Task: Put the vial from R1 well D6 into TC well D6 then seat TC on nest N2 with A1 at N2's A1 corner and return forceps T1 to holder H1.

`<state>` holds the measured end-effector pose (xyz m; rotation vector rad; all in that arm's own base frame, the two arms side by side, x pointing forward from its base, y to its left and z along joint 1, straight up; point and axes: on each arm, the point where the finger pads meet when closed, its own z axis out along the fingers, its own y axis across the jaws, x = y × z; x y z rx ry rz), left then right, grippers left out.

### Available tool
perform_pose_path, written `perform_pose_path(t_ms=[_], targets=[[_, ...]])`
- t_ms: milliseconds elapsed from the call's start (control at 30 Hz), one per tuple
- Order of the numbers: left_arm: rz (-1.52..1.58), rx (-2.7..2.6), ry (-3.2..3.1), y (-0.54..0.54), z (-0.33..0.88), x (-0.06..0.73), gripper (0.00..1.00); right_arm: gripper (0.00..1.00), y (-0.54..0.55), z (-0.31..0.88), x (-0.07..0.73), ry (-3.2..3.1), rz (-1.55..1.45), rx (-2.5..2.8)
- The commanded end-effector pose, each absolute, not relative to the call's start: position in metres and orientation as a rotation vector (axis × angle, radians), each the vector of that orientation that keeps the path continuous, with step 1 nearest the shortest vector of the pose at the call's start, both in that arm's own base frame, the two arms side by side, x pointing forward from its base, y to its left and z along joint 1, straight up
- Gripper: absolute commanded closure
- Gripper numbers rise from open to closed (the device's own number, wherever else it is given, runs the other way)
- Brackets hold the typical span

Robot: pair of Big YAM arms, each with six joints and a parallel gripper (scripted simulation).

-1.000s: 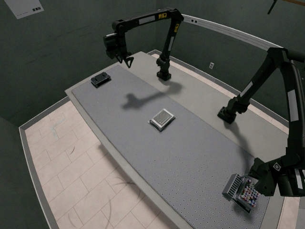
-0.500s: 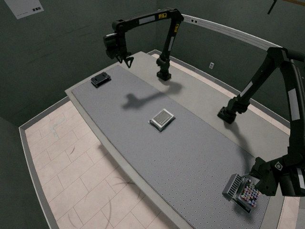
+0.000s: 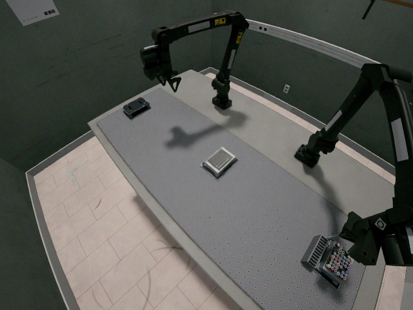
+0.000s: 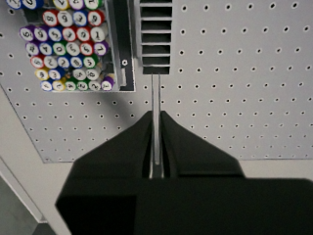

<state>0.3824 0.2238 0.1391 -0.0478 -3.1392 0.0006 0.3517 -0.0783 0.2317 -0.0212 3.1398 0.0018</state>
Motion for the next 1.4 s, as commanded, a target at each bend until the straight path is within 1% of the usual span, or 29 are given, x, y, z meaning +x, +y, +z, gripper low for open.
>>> perform_pose_path(t_ms=[0, 700, 767, 1033, 1367], targets=[[-0.060, -0.057, -3.202, 0.237, 0.174, 0.395, 0.92, 0.00, -0.080, 0.244, 0.359, 3.106, -0.012, -0.007], [-0.060, -0.057, -3.202, 0.236, 0.188, 0.395, 0.92, 0.00, -0.080, 0.244, 0.359, 3.106, -0.012, -0.007], [-0.030, -0.052, -3.172, 0.230, 0.168, 0.391, 0.92, 0.00, -0.080, 0.244, 0.359, 3.106, -0.012, -0.007], [-0.030, -0.052, -3.172, 0.230, 0.168, 0.391, 0.92, 0.00, -0.080, 0.244, 0.359, 3.106, -0.012, -0.007], [-0.014, 0.406, -3.156, 0.271, 0.174, 0.415, 0.92, 0.00, -0.080, 0.244, 0.359, 3.106, -0.012, -0.007]])
